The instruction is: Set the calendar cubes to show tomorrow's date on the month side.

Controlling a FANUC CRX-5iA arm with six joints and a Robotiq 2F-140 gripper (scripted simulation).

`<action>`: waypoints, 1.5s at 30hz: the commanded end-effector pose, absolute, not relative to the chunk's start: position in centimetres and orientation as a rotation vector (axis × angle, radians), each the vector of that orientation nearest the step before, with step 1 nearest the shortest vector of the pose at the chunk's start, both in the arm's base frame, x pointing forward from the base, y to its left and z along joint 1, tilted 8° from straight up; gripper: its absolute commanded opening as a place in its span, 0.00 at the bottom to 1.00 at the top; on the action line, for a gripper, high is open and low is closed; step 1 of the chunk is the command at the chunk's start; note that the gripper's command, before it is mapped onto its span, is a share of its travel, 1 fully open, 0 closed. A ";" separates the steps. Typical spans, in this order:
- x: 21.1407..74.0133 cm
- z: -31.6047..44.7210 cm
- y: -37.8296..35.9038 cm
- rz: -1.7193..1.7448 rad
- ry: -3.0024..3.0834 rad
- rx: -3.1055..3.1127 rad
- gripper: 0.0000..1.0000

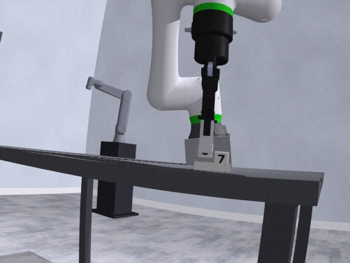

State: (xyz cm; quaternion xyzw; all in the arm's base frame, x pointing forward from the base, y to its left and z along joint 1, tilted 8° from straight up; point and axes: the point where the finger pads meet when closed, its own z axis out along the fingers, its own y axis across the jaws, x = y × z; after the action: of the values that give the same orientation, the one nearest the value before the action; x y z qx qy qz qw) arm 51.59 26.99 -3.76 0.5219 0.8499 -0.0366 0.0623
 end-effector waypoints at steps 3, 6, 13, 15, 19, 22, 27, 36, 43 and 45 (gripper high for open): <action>51.6 -4.1 27.0 -0.110 2.569 1.577 0.24; 51.6 -4.1 27.0 -0.110 2.569 1.577 0.24; 51.6 -4.2 26.9 -0.110 2.569 1.577 0.24; 51.6 -4.2 26.9 -0.110 2.569 1.577 0.24; 51.6 -4.2 26.9 -0.110 2.569 1.577 0.24; 51.6 -4.2 26.9 -0.110 2.569 1.577 0.24; 51.6 -4.2 26.9 -0.110 2.569 1.577 0.24; 51.6 -4.2 26.9 -0.110 2.569 1.577 0.24; 51.6 -4.3 26.9 -0.110 2.569 1.577 0.24; 51.7 -4.4 26.9 -0.110 2.569 1.577 0.24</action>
State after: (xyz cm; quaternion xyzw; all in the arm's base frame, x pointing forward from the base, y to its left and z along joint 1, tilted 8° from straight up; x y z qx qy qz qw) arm 51.63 26.92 -4.34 0.5219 0.8499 -0.0366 0.0624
